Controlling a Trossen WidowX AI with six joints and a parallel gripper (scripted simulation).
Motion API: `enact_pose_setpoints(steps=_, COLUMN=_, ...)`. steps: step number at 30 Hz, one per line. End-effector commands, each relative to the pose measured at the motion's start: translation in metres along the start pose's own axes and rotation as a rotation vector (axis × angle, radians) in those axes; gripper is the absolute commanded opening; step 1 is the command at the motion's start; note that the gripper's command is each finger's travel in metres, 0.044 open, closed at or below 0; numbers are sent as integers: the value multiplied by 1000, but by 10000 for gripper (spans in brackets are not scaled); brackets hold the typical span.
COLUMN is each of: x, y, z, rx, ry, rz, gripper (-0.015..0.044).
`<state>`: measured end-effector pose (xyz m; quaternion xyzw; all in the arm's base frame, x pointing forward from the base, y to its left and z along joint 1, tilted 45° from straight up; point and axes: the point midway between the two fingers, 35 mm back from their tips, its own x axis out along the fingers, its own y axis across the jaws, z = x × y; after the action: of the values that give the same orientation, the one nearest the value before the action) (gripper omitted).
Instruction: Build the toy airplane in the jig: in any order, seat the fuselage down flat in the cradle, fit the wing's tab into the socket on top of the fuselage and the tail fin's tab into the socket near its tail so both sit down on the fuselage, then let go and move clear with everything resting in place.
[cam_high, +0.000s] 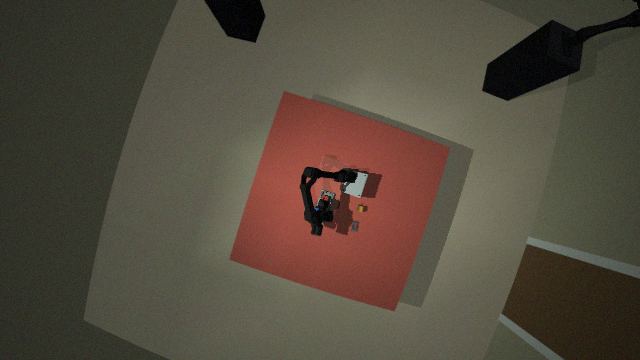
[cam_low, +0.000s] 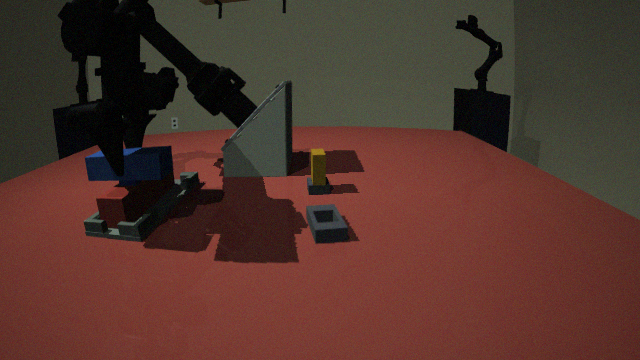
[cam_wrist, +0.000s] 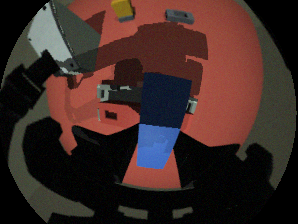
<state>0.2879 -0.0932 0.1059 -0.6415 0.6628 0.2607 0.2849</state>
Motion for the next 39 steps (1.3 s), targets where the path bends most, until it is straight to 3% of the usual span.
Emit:
enact_pose_setpoints(steps=1, x=0, y=0, z=0, rx=1, ry=0, rz=0, gripper=214)
enact_pose_setpoints(steps=10, x=0, y=0, z=0, rx=1, ry=0, rz=0, gripper=440)
enact_pose_setpoints(steps=19, x=-3, y=-1, z=0, rx=1, ry=-1, rz=-1, gripper=440)
enact_pose_setpoints(steps=26, x=-84, y=0, z=1, rx=-6, ry=-1, rz=-2, gripper=440)
enact_pose_setpoints(steps=33, x=-86, y=-1, z=2, rx=-6, ry=0, rz=-2, gripper=440)
enact_pose_setpoints(steps=39, x=-85, y=-1, z=2, rx=442, ry=-1, rz=-2, gripper=440)
